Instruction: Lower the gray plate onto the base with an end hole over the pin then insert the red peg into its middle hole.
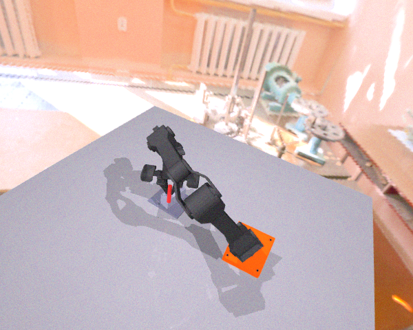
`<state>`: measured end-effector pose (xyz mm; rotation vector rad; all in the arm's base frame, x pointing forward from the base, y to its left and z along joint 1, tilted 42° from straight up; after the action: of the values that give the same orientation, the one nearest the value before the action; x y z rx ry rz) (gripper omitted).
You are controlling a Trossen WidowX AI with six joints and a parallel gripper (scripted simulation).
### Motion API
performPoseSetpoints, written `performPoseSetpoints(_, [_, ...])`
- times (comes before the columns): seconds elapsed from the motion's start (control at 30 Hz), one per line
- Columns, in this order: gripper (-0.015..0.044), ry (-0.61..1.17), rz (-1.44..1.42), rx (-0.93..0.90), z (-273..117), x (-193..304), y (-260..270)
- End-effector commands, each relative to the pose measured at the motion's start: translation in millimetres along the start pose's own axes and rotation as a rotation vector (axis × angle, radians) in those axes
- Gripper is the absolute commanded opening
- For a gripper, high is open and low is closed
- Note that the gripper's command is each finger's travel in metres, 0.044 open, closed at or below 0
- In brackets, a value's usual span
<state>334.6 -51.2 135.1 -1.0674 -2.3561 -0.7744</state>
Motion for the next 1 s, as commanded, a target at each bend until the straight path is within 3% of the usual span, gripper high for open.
performPoseSetpoints(0.0, [0.0000, -0.015, -0.009, -0.005, -3, -14, -1])
performPoseSetpoints(0.57, [0.0000, -0.013, -0.009, -0.009, 1, -66, -15])
performPoseSetpoints(0.97, [0.0000, -0.013, -0.009, -0.009, 1, -67, -17])
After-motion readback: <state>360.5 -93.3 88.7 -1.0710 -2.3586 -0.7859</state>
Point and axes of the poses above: the point midway between the two fingers, 35 mm back from their tips, its own z axis out along the fingers, its own y axis across the jaws, x = y × z, the point moved 10 cm from there along -z, back along the fingers, and after that the axes turned 4 degrees about -z, right-handed, at the moved point
